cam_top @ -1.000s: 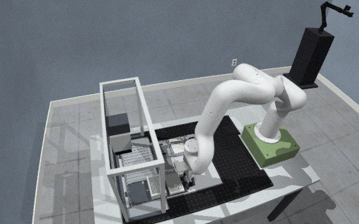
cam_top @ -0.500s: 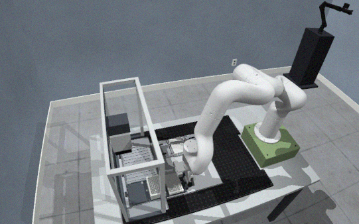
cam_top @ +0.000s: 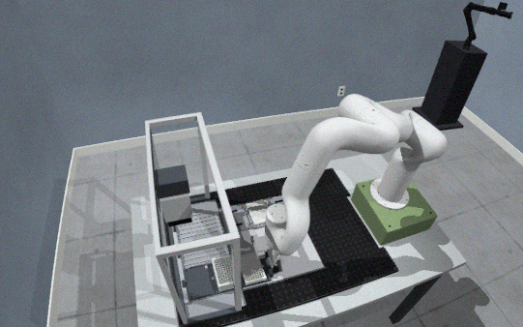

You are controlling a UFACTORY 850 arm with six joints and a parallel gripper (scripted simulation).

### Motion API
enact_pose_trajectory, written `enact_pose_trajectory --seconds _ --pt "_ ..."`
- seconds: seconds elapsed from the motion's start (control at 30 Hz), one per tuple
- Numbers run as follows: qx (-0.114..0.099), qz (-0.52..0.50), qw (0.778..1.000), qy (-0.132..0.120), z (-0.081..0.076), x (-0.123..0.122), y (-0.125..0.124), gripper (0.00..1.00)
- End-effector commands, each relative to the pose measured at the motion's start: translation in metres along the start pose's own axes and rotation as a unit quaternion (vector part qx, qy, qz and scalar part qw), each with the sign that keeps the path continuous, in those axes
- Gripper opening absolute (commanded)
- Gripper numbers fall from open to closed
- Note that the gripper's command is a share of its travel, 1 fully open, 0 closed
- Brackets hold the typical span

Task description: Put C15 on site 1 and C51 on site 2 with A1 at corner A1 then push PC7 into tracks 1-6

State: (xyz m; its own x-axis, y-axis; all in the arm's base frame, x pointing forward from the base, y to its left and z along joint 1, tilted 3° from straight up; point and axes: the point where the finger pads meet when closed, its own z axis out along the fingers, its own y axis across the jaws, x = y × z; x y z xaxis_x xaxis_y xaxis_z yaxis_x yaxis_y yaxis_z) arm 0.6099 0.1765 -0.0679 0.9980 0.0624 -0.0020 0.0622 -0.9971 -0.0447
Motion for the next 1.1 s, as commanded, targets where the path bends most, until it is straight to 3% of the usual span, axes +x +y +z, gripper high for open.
enact_pose_trajectory --seconds 0.0,1.07 --pt "0.0 0.0 1.0 0.001 -0.001 0.0025 -0.0003 0.82" --pt "0.0 0.0 1.0 0.001 -0.001 0.005 -0.0003 0.82"
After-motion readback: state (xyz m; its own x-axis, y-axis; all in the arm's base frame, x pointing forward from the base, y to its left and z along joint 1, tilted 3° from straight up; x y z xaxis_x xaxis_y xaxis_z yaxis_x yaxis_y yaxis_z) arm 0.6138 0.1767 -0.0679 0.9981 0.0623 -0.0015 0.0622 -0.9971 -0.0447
